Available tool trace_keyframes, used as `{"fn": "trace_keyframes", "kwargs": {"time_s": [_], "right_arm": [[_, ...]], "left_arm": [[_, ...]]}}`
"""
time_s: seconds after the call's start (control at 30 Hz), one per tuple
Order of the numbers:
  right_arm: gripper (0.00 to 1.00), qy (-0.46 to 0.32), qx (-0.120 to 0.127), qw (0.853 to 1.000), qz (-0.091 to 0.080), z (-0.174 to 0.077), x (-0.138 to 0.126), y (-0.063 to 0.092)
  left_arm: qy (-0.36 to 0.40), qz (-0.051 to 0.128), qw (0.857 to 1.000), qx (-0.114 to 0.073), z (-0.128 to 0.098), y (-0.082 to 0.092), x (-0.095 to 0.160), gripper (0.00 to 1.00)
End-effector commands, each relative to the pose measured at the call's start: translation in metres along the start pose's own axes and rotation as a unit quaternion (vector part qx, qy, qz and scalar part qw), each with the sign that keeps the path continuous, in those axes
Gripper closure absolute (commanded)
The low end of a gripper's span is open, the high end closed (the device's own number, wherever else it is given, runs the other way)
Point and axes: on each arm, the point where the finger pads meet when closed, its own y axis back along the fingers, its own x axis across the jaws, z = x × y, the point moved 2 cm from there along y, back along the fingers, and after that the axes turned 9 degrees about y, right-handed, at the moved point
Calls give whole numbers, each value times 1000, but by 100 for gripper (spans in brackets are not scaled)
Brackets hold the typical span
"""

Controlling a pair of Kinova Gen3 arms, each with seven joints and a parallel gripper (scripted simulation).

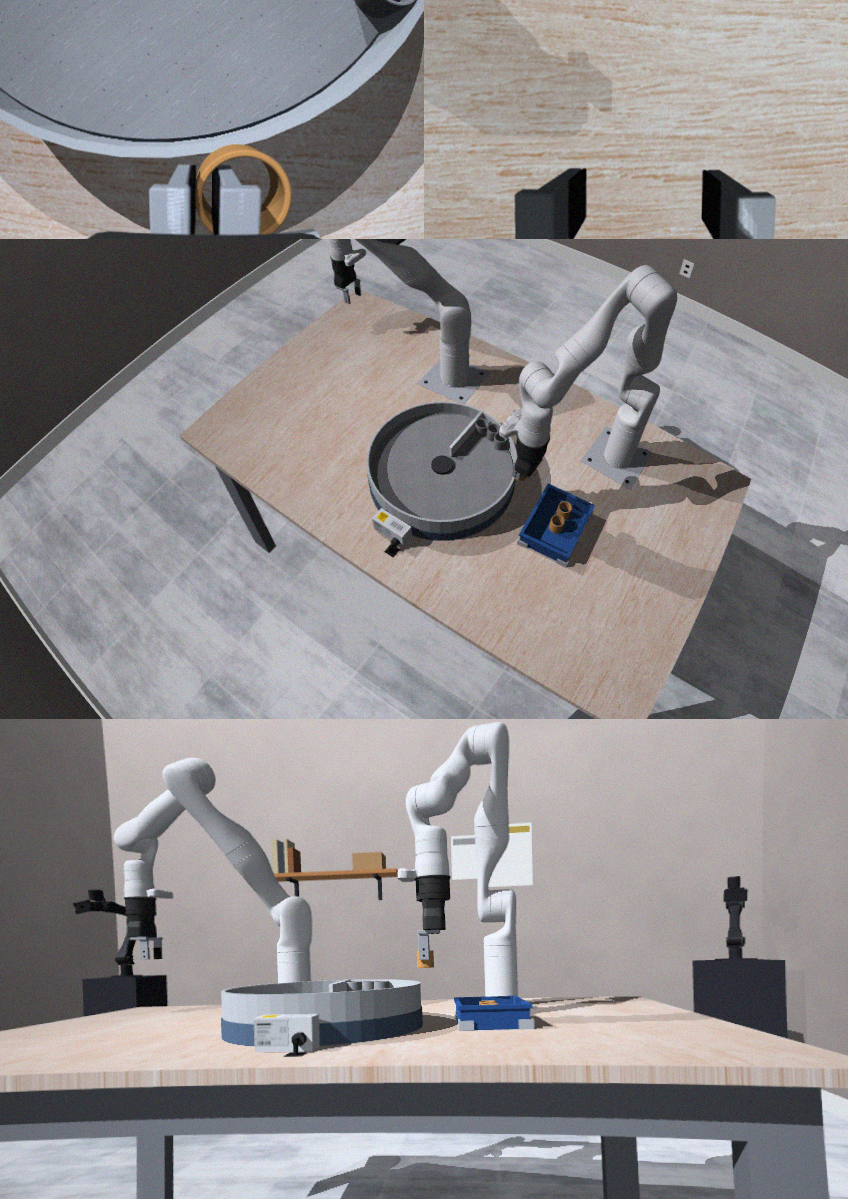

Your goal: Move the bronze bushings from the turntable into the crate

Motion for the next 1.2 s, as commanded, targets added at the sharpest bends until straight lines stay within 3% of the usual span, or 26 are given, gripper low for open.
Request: {"fn": "trace_keyframes", "kwargs": {"time_s": [0.0, 0.7, 1.17], "right_arm": [[0, 0, -1, 1000, 0, 0, 0, 1], [0, 0, -1, 1000, 0, 0, 0, 1], [0, 0, -1, 1000, 0, 0, 0, 1]], "left_arm": [[-1, 0, 1000, 2, 24, 0, -16, 100], [-1, 0, 1000, 2, 107, 0, -68, 100], [-1, 0, 1000, 2, 130, 0, -82, 100]]}}
